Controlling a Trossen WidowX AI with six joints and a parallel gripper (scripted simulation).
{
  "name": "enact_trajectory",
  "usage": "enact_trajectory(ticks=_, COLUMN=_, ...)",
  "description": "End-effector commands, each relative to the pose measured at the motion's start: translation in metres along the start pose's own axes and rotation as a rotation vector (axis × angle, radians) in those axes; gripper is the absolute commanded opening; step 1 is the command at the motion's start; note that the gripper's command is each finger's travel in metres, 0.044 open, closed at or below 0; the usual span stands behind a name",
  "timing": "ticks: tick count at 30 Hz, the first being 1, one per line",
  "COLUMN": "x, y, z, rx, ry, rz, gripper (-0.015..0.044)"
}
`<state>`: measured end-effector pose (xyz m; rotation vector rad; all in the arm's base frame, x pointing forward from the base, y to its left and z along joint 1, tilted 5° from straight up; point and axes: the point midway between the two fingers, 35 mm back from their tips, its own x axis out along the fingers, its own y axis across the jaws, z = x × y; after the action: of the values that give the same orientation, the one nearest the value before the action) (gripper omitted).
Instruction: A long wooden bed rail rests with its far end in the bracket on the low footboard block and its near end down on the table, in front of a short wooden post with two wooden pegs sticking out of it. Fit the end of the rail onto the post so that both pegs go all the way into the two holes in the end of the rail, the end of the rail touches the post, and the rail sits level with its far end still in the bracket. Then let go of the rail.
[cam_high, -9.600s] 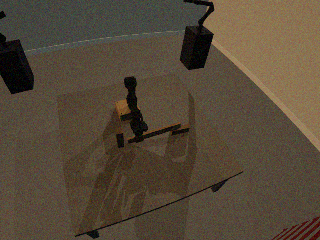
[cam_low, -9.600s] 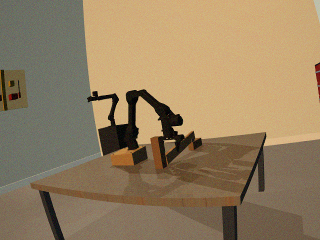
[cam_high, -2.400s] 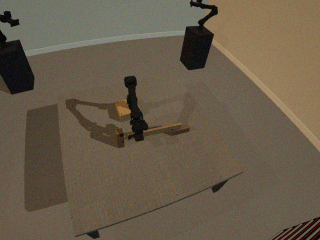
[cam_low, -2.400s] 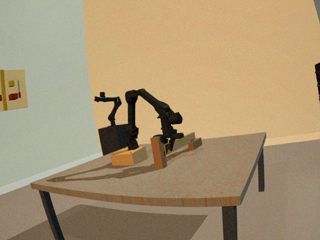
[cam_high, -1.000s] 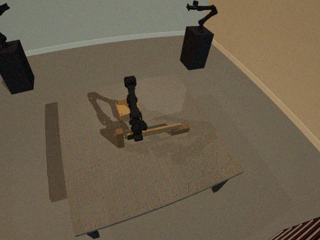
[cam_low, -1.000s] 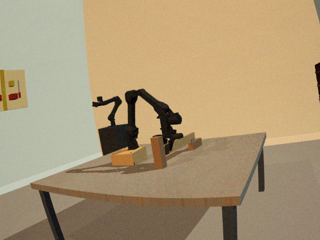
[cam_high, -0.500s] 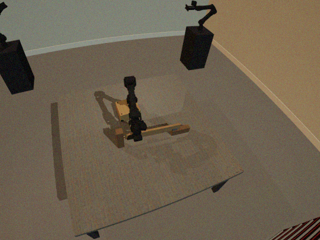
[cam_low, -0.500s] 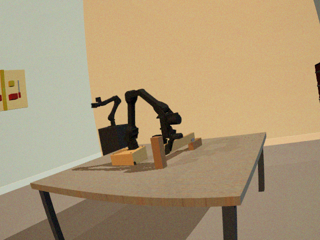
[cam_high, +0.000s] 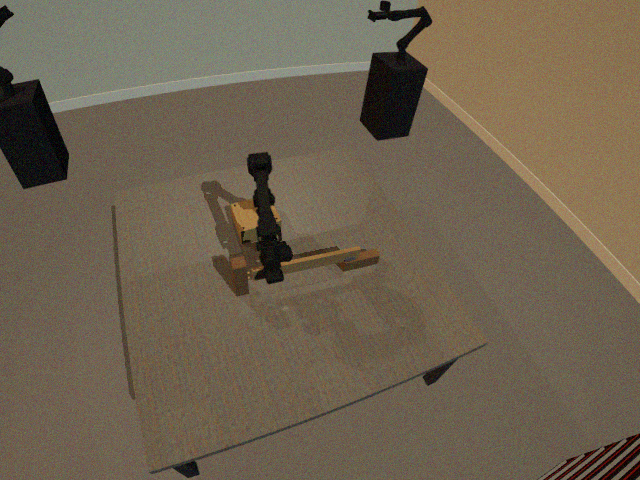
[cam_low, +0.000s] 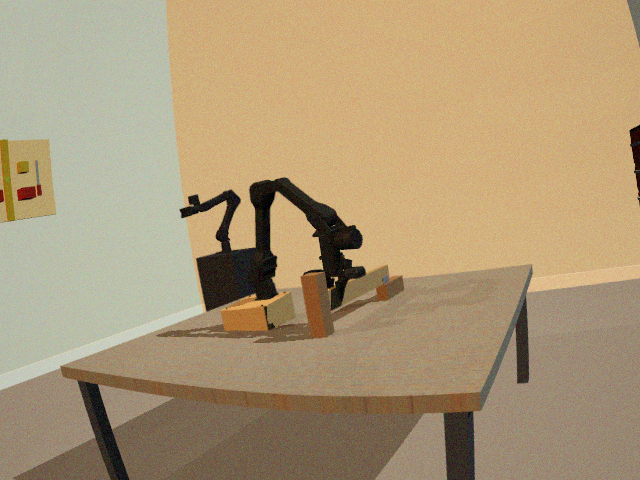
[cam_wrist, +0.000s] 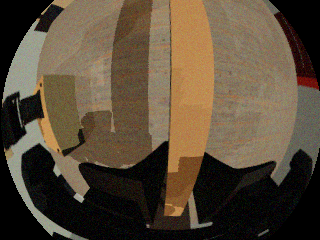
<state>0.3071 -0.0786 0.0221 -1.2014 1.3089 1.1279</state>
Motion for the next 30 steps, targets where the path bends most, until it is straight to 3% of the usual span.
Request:
enact_trajectory(ticks=1, x=-0.0012, y=-0.0021, z=-0.0021, rx=-0.004, ry=0.002, rz=-0.006, gripper=0.0000)
enact_trajectory(ticks=30, x=-0.0019, y=-0.0021, z=-0.0111, rx=-0.004, ry=0.003, rz=-0.006, gripper=0.0000)
